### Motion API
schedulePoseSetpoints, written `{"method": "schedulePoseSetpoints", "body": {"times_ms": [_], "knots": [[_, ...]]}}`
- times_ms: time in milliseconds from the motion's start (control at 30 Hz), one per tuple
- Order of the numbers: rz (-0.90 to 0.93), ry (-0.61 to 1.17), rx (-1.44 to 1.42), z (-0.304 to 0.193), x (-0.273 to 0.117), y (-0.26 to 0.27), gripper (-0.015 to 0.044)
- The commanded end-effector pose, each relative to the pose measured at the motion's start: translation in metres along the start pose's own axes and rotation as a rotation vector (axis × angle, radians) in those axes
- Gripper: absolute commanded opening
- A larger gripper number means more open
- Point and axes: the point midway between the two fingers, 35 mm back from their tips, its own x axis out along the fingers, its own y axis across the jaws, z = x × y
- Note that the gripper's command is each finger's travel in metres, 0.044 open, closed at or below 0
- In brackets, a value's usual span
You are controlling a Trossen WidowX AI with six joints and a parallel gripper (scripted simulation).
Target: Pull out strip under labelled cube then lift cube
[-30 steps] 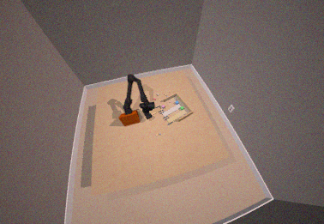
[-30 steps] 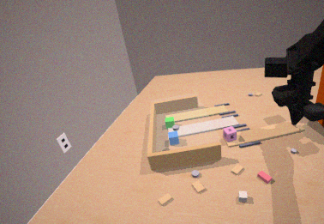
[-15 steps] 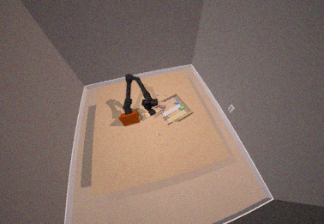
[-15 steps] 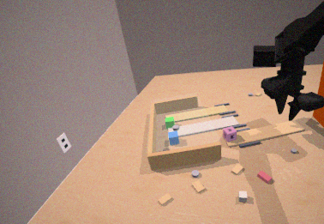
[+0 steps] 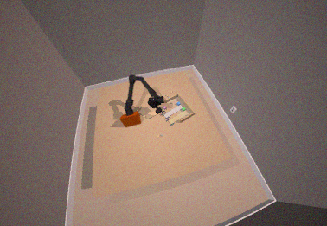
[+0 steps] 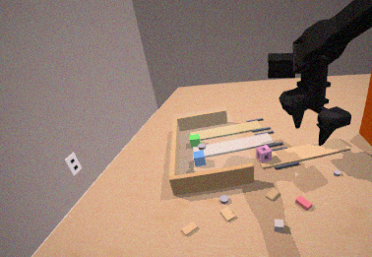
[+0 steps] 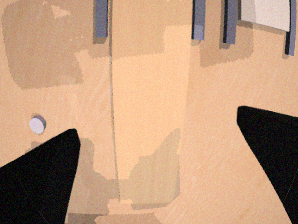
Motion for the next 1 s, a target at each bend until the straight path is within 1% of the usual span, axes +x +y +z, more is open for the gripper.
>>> {"method": "schedulePoseSetpoints", "body": {"times_ms": [0, 933, 967], "knots": [[0.003, -0.003, 0.006, 0.015, -0.002, -0.002, 0.0440], [0.002, -0.007, 0.001, 0.120, -0.015, -0.020, 0.0440], [0.002, -0.007, 0.001, 0.120, -0.014, -0.020, 0.0414]]}}
